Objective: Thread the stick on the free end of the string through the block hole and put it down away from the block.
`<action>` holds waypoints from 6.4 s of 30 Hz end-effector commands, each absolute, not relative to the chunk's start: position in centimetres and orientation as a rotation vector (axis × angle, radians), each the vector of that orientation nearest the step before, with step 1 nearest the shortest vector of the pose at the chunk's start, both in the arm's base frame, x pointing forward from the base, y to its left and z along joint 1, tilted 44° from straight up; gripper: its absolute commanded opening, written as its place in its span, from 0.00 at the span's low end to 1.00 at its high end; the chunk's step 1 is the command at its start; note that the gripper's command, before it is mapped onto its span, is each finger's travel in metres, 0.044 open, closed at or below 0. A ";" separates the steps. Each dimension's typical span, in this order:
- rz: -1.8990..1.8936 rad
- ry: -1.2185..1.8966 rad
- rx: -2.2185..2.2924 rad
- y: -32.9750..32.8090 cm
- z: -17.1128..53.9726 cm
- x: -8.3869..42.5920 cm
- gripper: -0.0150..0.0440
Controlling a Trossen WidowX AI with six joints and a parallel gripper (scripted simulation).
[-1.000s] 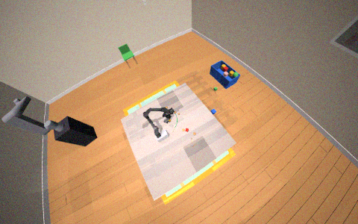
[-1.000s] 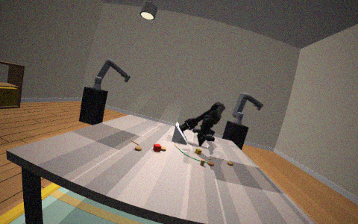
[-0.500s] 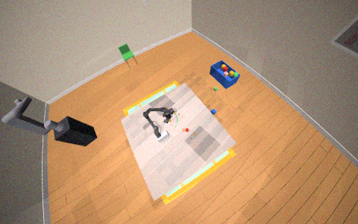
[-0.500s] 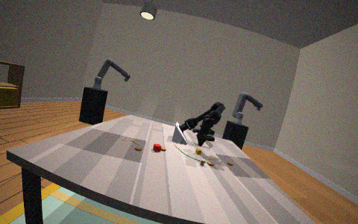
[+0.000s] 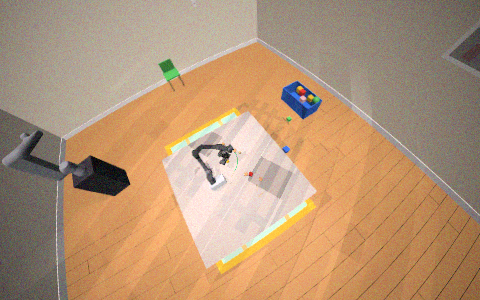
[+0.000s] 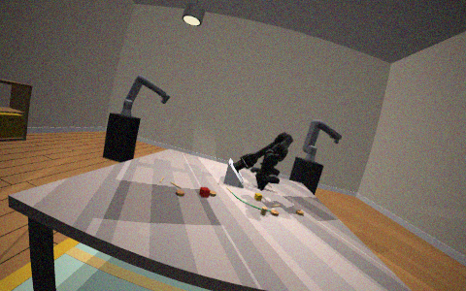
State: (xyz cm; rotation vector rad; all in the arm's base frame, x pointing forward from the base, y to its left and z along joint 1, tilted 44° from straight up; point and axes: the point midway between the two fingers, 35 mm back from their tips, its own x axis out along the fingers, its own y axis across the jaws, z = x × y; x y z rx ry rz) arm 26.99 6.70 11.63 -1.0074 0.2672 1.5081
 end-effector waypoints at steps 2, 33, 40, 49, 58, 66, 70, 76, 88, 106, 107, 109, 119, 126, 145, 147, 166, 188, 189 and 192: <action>1.508 0.267 -1.007 6.7 11.6 27.0 0.25; 0.788 1.223 0.293 2.8 7.9 27.2 0.97; 0.546 1.372 0.604 1.7 6.9 27.0 1.00; 0.206 1.514 0.993 0.5 5.8 26.7 1.00; -0.171 1.600 1.370 -0.6 4.7 26.4 1.00; -0.533 1.623 1.688 -1.4 3.9 26.0 1.00; -0.729 1.614 1.843 -1.8 3.4 25.8 1.00; -1.032 1.572 2.060 -2.4 2.8 25.5 1.00; -1.694 1.360 2.439 -3.4 1.6 24.8 1.00; -1.884 1.268 2.522 -3.6 1.4 24.7 1.00; -1.884 1.268 2.522 -3.6 1.4 24.7 1.00; -1.884 1.268 2.522 -3.6 1.4 24.7 1.00; -1.884 1.268 2.522 -3.6 1.4 24.7 0.78; -1.884 1.268 2.522 -3.6 1.4 24.7 0.47; -1.884 1.266 2.521 -3.1 0.9 24.9 0.46; -1.884 1.266 2.521 -2.9 0.6 24.9 0.46; -1.884 1.266 2.522 -0.8 -1.6 25.3 0.46; -1.883 1.272 2.523 0.6 -2.9 25.4 0.46; -1.876 1.267 2.518 0.5 -2.8 25.5 0.42; -1.876 1.267 2.518 0.5 -2.8 25.5 0.28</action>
